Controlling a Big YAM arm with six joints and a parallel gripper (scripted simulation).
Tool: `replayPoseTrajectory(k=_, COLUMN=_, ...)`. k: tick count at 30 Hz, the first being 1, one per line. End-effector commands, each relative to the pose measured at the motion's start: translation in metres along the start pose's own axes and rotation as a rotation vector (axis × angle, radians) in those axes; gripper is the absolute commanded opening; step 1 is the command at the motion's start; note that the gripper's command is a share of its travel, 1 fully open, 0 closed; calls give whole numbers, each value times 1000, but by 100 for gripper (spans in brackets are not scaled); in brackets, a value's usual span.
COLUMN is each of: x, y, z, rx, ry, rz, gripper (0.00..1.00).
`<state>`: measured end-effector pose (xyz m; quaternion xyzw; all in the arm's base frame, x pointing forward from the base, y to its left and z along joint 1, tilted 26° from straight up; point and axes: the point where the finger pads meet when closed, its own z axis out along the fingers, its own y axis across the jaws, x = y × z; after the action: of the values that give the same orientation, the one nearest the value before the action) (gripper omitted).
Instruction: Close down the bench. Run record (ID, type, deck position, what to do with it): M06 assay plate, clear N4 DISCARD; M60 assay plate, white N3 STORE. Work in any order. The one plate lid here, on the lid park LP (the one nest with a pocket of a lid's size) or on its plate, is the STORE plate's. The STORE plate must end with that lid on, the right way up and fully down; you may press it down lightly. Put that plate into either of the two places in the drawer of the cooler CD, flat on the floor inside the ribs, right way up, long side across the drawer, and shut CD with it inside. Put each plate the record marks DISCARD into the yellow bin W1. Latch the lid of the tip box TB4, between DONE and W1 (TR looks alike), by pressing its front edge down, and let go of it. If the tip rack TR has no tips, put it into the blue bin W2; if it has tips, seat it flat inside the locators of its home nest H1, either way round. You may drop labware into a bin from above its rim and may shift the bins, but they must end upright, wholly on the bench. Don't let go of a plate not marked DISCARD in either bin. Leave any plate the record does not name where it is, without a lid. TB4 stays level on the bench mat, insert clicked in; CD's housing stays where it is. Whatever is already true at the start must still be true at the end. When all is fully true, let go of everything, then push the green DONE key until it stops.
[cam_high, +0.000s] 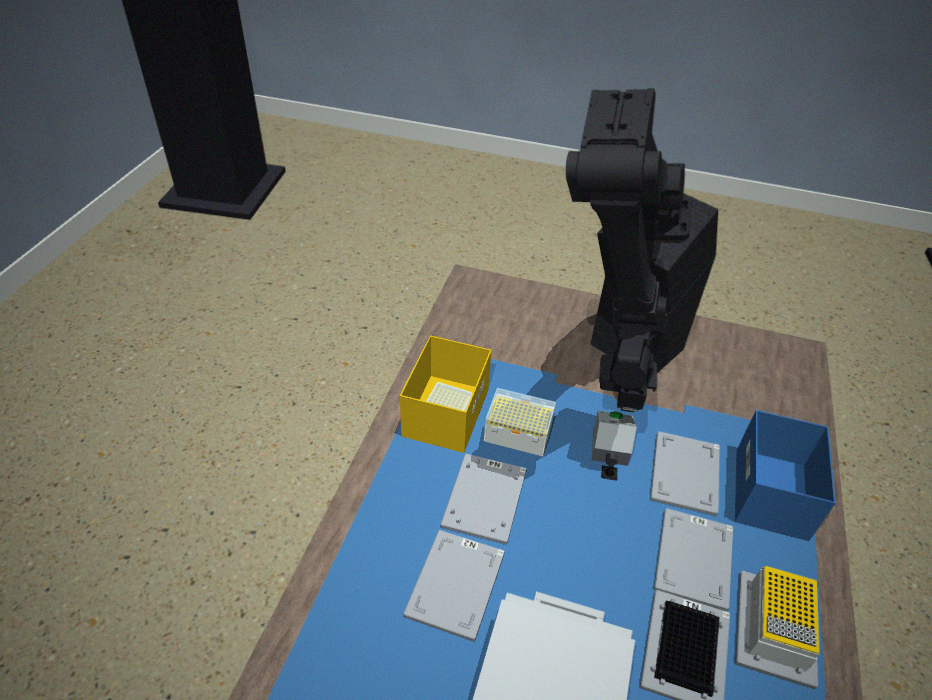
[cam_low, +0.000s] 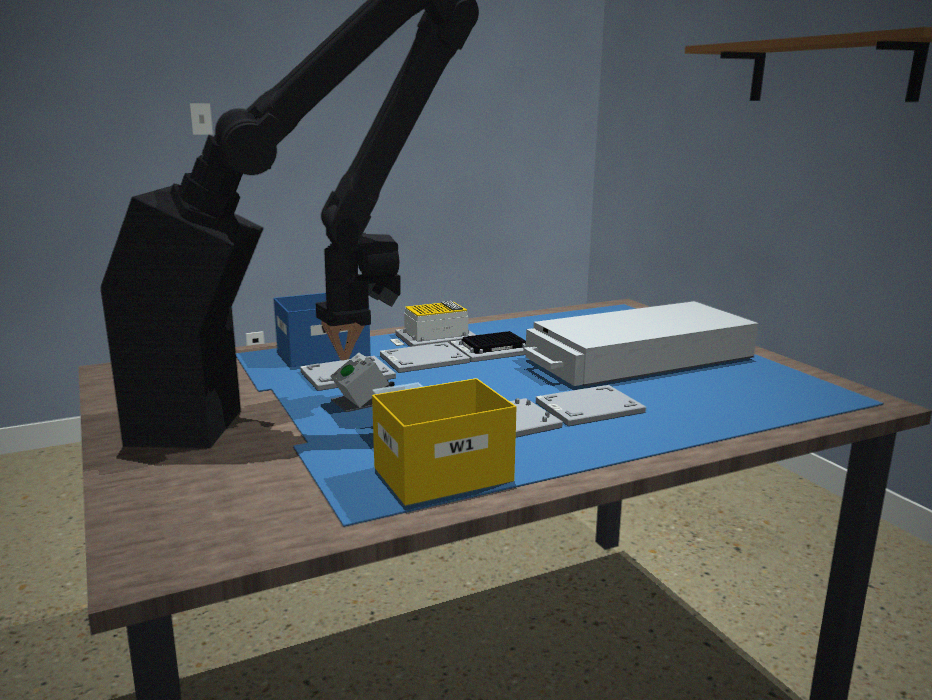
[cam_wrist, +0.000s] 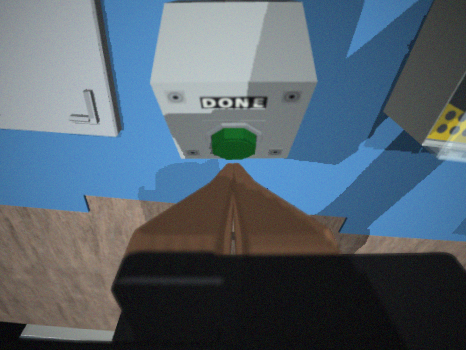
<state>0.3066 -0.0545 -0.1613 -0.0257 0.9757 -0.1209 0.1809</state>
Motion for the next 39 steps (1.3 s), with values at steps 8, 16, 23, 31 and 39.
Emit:
replayPoseTrajectory(k=8, x=-15, y=-2, z=-1, rx=3, ry=-42, rz=-8, gripper=0)
replayPoseTrajectory(k=16, x=-15, y=-2, z=-1, rx=3, ry=-42, rz=-8, gripper=0)
replayPoseTrajectory(k=23, x=-15, y=-2, z=-1, rx=3, ry=-42, rz=-8, gripper=0)
replayPoseTrajectory(k=31, x=-6, y=-1, z=4, rx=1, ry=-17, rz=-8, gripper=0)
replayPoseTrajectory(k=39, x=-5, y=-3, z=8, rx=3, ry=-16, rz=-3, gripper=0)
